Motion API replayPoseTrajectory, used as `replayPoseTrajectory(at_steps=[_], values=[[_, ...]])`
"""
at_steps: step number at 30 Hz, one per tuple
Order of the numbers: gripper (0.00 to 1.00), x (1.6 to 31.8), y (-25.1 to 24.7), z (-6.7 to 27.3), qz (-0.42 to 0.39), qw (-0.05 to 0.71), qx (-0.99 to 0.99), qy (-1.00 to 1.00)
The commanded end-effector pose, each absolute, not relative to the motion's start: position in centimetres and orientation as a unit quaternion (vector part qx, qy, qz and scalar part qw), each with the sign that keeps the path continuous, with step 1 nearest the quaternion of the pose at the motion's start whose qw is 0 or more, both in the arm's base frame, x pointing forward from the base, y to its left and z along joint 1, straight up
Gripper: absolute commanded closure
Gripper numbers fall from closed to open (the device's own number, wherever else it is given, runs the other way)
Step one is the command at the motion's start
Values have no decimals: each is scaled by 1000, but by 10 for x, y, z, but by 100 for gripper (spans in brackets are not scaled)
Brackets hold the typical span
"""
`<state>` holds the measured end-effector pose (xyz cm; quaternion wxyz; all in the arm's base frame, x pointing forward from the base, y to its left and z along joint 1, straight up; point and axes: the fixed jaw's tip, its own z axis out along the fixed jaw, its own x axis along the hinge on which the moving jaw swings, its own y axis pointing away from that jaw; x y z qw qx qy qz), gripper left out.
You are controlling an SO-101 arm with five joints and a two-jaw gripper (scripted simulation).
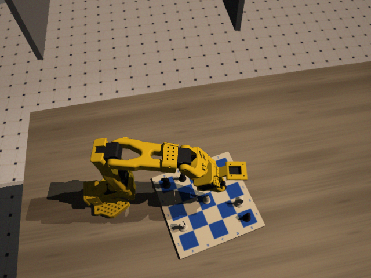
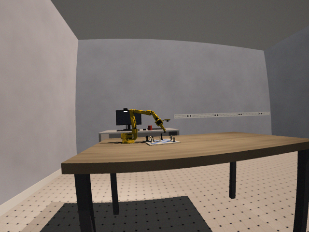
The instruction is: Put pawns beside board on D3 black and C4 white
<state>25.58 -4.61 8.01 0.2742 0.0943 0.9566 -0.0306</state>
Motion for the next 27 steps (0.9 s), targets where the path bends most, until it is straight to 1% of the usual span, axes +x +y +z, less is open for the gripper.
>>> replayPoseTrajectory(at_steps=[1, 17, 27], values=[[100, 257, -43, 79, -28, 271, 88, 958], [100, 257, -42, 78, -28, 271, 86, 958], [100, 257, -42, 70, -28, 271, 86, 958]])
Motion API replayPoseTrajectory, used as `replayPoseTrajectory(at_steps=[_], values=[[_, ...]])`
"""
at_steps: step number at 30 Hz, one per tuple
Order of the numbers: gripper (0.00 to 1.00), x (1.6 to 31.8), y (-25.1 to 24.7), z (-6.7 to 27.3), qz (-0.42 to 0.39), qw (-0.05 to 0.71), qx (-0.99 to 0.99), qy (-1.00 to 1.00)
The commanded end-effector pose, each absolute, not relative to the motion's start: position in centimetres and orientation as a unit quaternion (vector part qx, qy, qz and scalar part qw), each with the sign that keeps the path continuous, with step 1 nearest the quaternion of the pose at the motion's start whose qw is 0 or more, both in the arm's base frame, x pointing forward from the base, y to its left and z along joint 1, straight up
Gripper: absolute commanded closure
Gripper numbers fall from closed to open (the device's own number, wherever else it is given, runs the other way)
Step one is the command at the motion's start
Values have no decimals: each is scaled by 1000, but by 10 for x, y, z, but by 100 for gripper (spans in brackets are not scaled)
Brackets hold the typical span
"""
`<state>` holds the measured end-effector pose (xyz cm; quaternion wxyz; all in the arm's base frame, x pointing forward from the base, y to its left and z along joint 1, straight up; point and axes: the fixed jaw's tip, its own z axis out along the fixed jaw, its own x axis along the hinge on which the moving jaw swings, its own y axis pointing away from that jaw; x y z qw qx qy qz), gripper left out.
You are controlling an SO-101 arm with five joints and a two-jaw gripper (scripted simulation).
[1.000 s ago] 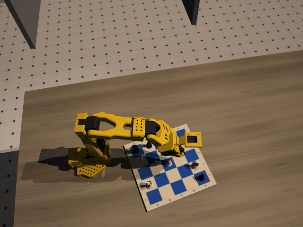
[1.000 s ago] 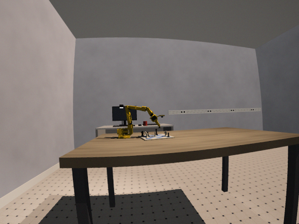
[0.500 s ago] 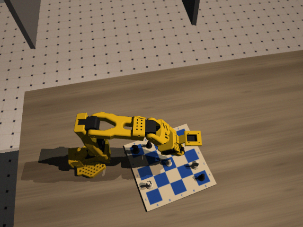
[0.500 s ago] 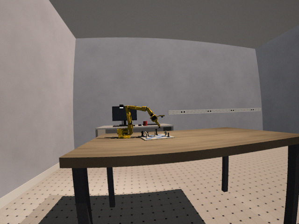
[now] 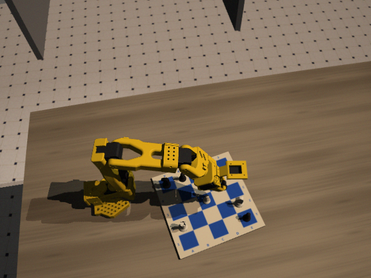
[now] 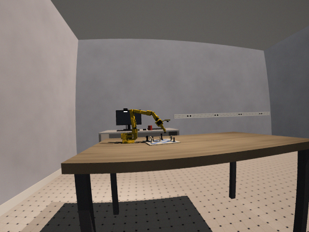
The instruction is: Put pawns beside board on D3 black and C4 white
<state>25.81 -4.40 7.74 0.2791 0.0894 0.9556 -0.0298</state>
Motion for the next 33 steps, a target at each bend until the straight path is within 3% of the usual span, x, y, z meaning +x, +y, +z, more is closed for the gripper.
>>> replayPoseTrajectory(at_steps=[1, 33], values=[[100, 257, -42, 68, -28, 271, 86, 958], [100, 258, -42, 29, -27, 271, 86, 958]])
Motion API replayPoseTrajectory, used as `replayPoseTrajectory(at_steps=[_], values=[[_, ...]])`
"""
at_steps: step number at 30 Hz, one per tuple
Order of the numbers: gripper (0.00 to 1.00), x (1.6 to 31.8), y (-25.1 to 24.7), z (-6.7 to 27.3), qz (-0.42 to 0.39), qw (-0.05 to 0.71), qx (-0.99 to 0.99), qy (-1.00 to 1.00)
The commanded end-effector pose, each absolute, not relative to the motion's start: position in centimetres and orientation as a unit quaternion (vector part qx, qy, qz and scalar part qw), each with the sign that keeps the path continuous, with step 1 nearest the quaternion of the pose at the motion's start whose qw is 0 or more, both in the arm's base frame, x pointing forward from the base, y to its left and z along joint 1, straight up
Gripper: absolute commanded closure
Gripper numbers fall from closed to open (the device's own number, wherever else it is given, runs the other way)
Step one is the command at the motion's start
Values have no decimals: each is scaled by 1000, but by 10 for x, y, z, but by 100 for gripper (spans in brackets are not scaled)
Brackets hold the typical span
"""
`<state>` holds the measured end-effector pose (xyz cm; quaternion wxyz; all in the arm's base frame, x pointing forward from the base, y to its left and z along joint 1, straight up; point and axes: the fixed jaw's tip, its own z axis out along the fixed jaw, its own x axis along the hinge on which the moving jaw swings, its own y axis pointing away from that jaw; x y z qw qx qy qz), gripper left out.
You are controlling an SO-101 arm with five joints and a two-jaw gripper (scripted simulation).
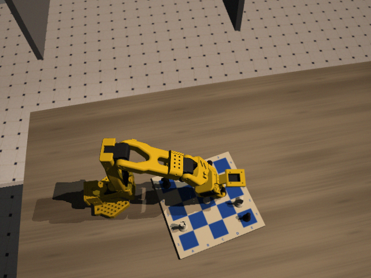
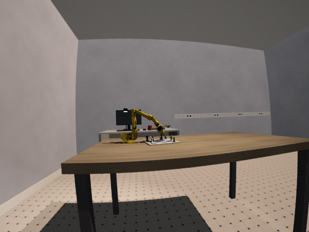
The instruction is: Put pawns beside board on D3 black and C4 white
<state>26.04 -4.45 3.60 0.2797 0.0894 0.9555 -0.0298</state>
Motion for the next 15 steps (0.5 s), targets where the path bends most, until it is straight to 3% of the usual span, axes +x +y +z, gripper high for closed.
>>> replayPoseTrajectory(at_steps=[1, 15], values=[[100, 258, -42, 29, -27, 271, 86, 958], [100, 255, -41, 25, -27, 270, 86, 959]])
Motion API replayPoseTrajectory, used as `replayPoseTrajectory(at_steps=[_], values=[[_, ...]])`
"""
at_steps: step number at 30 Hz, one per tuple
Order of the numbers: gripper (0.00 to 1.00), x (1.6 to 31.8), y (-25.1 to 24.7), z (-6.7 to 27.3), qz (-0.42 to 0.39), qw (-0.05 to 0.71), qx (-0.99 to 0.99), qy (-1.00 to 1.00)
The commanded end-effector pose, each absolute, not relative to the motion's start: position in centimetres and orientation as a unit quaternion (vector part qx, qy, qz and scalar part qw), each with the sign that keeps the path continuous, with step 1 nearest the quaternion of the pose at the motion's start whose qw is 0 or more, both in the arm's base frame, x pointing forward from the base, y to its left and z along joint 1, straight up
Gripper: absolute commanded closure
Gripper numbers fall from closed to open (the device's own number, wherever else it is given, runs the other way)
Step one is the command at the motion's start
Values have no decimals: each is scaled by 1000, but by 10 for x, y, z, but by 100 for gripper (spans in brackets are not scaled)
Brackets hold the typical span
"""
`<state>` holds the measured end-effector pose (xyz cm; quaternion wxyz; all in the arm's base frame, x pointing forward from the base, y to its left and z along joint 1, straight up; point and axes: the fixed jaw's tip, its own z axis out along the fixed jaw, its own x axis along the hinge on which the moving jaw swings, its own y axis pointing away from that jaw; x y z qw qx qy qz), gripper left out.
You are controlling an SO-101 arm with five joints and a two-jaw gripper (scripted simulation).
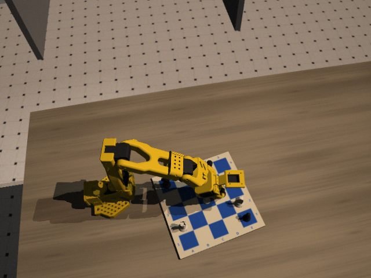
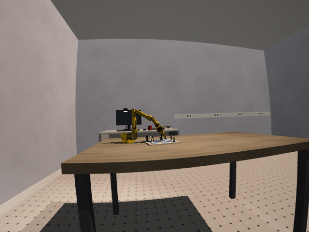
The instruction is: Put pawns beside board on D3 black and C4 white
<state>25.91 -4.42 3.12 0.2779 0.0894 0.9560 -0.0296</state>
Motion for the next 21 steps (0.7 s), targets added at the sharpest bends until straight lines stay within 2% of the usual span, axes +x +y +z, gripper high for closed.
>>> replayPoseTrajectory(at_steps=[1, 21], values=[[100, 254, -41, 24, -27, 270, 86, 959], [100, 254, -41, 27, -27, 270, 86, 959]])
